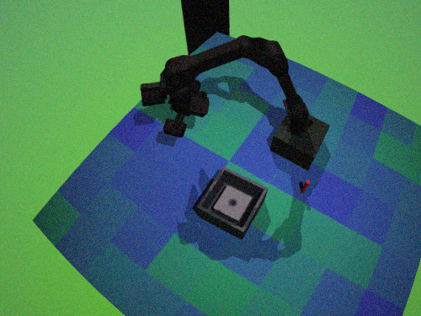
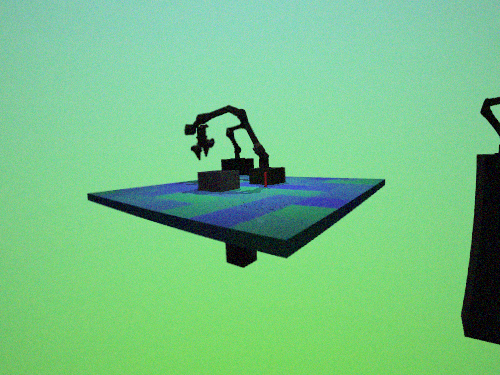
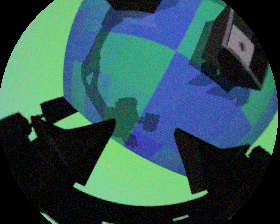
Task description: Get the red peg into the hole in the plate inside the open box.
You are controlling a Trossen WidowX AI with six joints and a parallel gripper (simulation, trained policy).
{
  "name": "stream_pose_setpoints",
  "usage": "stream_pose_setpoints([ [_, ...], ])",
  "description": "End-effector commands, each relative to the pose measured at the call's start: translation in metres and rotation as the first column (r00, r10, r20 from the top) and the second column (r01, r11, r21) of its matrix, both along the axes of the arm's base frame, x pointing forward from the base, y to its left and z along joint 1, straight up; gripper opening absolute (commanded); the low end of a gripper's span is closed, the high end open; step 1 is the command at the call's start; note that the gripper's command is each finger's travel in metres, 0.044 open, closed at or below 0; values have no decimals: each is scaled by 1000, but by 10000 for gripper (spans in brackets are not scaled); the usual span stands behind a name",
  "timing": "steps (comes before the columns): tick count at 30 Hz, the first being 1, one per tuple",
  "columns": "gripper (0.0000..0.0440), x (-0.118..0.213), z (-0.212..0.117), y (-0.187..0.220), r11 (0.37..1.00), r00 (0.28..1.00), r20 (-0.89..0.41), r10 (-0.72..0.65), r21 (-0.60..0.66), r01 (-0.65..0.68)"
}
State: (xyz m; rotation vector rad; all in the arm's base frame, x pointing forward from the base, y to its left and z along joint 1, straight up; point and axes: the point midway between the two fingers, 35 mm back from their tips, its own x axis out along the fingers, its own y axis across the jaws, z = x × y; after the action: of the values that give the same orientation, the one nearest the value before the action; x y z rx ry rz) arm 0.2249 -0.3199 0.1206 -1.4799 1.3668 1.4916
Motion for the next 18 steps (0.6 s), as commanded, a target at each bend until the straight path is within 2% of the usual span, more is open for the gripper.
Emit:
stream_pose_setpoints([
  [1, 418, 5, 4, -1, 1000, 1000, 21, -19, -20, 19],
  [3, 440, 14, 11, 1, 997, 996, 65, -62, -52, 65],
  [10, 440, 54, 38, 38, 962, 949, 223, -221, -109, 250],
  [18, 440, 83, 64, 97, 880, 827, 390, -404, -81, 468],
])
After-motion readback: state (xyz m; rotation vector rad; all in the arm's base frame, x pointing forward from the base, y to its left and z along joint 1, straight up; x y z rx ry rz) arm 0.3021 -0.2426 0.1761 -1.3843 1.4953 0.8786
